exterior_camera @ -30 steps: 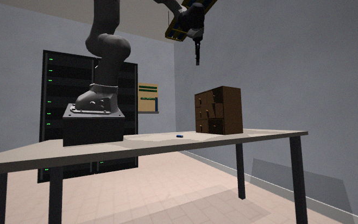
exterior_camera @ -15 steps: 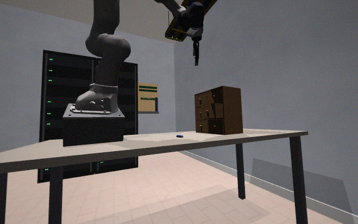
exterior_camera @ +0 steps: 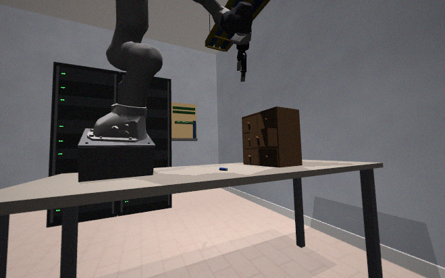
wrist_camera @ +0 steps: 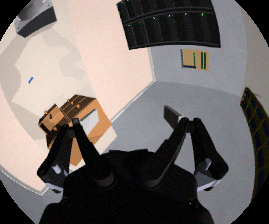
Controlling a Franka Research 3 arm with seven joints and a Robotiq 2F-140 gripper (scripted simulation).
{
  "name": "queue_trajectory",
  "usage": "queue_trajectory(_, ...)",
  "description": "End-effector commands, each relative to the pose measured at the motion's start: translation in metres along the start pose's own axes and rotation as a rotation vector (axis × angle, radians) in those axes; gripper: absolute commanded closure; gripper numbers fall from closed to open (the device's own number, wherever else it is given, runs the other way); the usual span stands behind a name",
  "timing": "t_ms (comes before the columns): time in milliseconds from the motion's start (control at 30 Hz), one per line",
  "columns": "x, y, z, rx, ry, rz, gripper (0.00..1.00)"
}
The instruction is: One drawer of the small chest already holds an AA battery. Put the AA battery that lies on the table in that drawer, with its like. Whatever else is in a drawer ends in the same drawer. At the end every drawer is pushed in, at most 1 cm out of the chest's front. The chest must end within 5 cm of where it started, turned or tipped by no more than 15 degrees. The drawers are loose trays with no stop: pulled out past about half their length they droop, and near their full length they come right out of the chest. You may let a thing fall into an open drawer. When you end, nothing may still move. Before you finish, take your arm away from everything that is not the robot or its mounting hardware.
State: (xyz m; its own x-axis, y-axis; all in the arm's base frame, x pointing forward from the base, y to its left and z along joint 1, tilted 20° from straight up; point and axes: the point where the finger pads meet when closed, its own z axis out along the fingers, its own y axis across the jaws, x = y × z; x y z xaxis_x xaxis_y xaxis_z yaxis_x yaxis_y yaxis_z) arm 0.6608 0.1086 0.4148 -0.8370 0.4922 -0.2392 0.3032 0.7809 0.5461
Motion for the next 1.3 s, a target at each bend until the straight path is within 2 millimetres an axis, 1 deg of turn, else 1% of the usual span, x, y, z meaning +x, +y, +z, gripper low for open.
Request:
queue_trajectory(0,0.019,-0.016,-0.003,0.093,0.051,-0.08,0.0)
queue_trajectory(500,0.019,-0.016,-0.003,0.093,0.051,-0.08,0.0)
queue_trajectory(533,0.032,-0.036,-0.009,0.183,0.091,-0.148,0.0)
queue_trajectory(1033,0.032,-0.036,-0.009,0.183,0.091,-0.148,0.0)
queue_trajectory(1067,0.042,-0.056,-0.017,0.273,0.126,-0.206,0.0)
queue_trajectory(1267,0.042,-0.056,-0.017,0.273,0.126,-0.206,0.0)
